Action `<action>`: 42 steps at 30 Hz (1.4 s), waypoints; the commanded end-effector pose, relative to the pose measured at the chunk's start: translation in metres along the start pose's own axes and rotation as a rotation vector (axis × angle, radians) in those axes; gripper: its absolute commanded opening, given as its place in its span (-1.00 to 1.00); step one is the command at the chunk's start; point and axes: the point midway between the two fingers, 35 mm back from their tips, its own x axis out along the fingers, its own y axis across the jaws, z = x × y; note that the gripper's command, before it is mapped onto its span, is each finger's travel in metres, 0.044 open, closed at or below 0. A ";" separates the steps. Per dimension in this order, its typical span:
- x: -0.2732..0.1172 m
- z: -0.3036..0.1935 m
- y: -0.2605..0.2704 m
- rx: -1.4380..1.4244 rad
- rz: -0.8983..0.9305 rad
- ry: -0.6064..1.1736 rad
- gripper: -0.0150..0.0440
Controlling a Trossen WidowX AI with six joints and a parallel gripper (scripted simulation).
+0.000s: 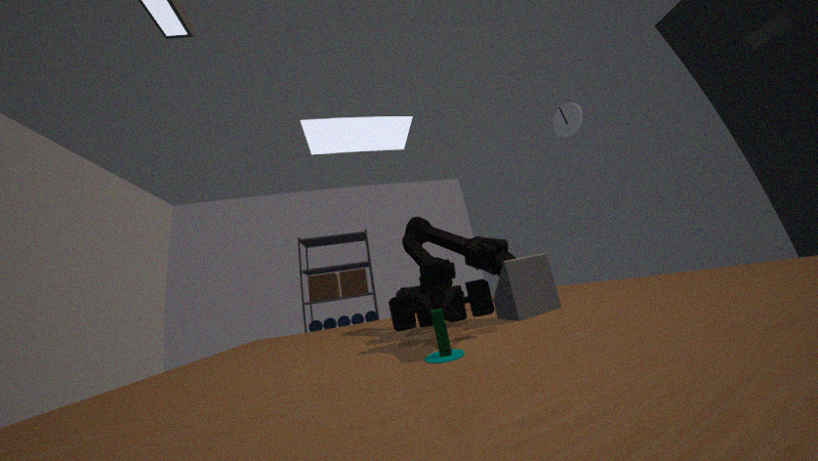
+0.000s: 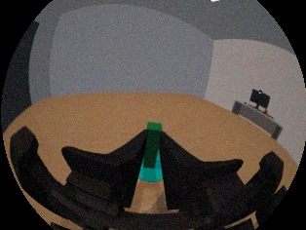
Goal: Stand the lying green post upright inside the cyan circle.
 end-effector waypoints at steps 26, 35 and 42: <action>-0.002 0.031 -0.007 -0.015 -0.001 0.001 0.86; -0.007 0.076 -0.004 -0.019 -0.009 -0.011 0.86; -0.006 0.087 -0.002 0.003 0.005 0.005 0.86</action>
